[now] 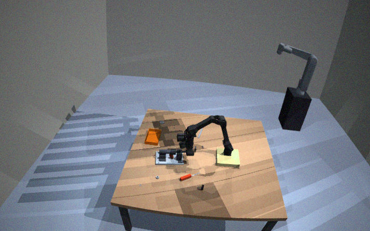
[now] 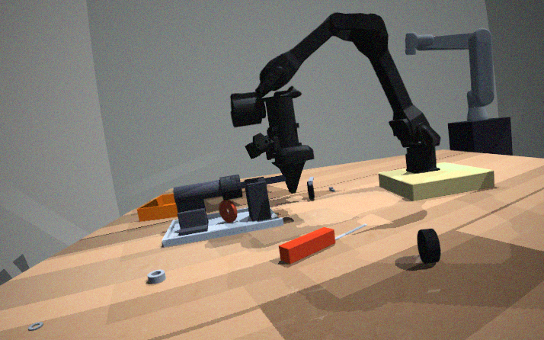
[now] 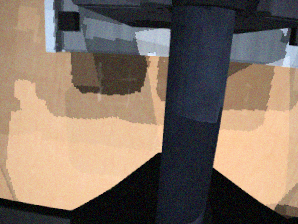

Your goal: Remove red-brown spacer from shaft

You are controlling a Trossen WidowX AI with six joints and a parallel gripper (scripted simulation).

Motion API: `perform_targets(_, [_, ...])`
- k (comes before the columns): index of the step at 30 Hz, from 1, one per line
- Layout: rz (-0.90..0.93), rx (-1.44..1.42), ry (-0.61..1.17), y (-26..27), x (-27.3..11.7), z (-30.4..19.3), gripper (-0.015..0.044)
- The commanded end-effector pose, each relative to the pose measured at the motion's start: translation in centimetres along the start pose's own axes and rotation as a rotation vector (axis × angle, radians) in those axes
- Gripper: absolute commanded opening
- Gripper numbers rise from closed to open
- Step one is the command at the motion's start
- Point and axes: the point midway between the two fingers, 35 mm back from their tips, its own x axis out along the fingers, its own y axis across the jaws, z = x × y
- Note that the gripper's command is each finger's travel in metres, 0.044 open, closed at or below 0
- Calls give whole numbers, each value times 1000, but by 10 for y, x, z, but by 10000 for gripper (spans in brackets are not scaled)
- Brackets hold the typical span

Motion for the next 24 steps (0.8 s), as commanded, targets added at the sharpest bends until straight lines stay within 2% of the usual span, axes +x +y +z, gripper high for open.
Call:
perform_targets(1, [-1, -1, -8, 0, -1, 4, 0])
perform_targets(24, [-1, -1, -9, 0, -2, 12, 0])
